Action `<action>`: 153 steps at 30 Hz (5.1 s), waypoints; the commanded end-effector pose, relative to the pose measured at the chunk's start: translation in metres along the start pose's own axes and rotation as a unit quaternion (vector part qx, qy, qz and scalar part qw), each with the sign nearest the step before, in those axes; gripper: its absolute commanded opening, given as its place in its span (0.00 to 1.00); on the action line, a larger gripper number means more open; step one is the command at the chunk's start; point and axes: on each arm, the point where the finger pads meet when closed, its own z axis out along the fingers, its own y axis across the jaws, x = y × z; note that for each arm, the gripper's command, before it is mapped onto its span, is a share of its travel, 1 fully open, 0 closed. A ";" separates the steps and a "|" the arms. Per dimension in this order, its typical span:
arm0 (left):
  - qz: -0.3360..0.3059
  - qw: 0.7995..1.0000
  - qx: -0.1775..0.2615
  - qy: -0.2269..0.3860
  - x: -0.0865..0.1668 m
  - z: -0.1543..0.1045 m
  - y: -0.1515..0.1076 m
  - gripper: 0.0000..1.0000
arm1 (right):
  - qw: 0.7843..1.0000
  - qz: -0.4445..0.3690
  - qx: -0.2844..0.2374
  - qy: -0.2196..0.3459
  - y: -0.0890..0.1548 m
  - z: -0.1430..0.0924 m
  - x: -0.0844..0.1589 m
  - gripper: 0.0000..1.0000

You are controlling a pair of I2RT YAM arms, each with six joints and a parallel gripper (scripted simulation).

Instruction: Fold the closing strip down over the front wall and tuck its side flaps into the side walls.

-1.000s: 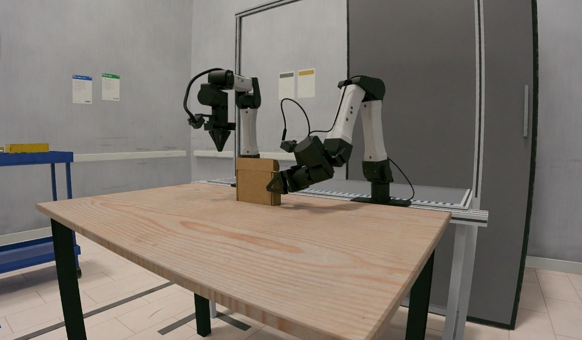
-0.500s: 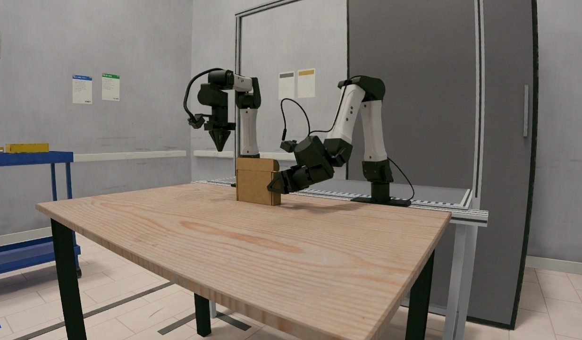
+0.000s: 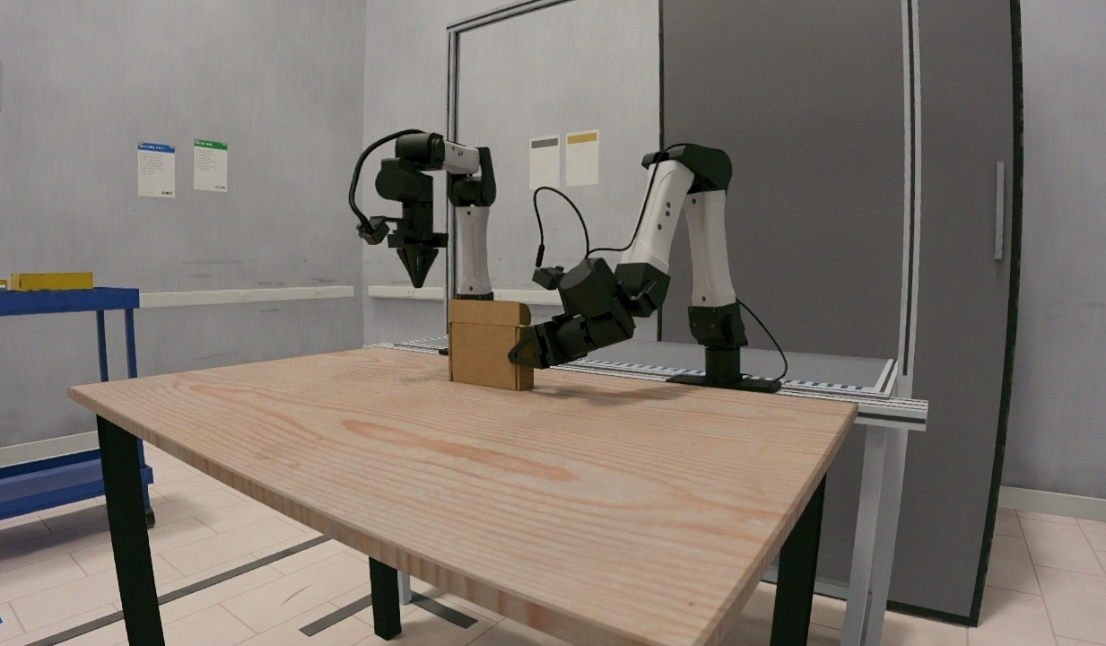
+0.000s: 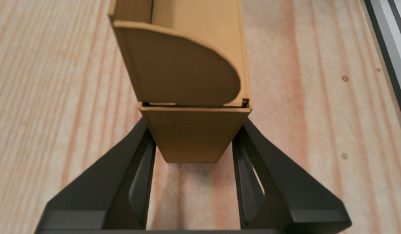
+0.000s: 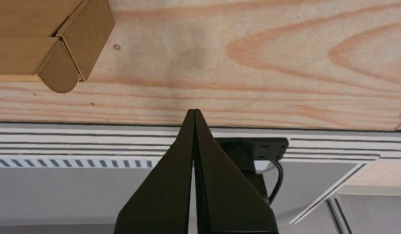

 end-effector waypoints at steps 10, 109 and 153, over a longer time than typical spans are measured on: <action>0.004 1.000 -0.003 -0.002 -0.003 -0.001 0.002 0.48 | 1.000 0.006 0.001 -0.004 -0.002 -0.003 -0.001 0.01; 0.004 1.000 -0.003 -0.002 -0.003 -0.001 0.002 0.45 | 0.997 -0.079 0.007 0.003 0.104 0.042 0.007 0.54; 0.004 1.000 -0.003 -0.002 -0.003 -0.001 0.002 0.45 | 0.997 -0.080 0.011 0.010 0.103 0.044 0.003 0.54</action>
